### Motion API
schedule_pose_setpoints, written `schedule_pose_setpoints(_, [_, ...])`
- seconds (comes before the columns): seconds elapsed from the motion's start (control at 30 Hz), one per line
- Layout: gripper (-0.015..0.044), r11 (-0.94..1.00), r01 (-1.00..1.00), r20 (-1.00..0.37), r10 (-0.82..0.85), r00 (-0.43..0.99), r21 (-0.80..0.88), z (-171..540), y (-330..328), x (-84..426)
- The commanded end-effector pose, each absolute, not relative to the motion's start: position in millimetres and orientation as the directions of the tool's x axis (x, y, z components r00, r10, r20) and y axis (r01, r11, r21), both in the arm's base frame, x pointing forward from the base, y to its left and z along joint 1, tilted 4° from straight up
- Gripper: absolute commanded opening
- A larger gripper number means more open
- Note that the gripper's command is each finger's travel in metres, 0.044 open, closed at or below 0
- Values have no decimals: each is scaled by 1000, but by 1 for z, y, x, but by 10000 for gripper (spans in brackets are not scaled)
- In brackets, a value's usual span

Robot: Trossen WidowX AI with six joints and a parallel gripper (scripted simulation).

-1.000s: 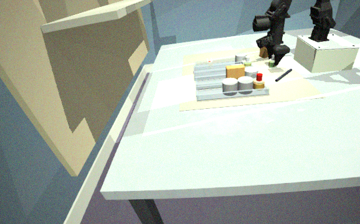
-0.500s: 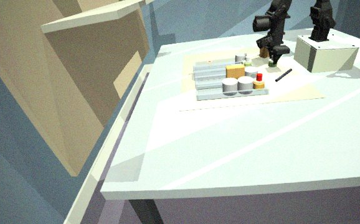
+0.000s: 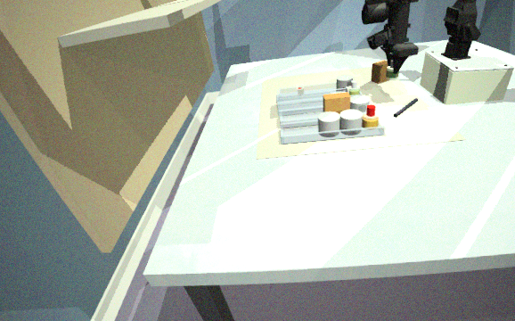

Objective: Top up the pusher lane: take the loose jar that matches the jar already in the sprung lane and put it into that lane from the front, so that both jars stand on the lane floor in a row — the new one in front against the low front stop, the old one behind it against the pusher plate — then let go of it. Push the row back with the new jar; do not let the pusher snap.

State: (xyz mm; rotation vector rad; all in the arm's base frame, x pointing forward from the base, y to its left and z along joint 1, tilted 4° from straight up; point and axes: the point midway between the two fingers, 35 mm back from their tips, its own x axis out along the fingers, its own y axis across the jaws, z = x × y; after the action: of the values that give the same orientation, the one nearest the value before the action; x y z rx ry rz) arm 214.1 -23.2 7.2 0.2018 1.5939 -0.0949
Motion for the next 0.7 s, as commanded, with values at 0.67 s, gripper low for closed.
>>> schedule_pose_setpoints(0.67, [0,979,197,-998,65,-6,62,22,-36,253])
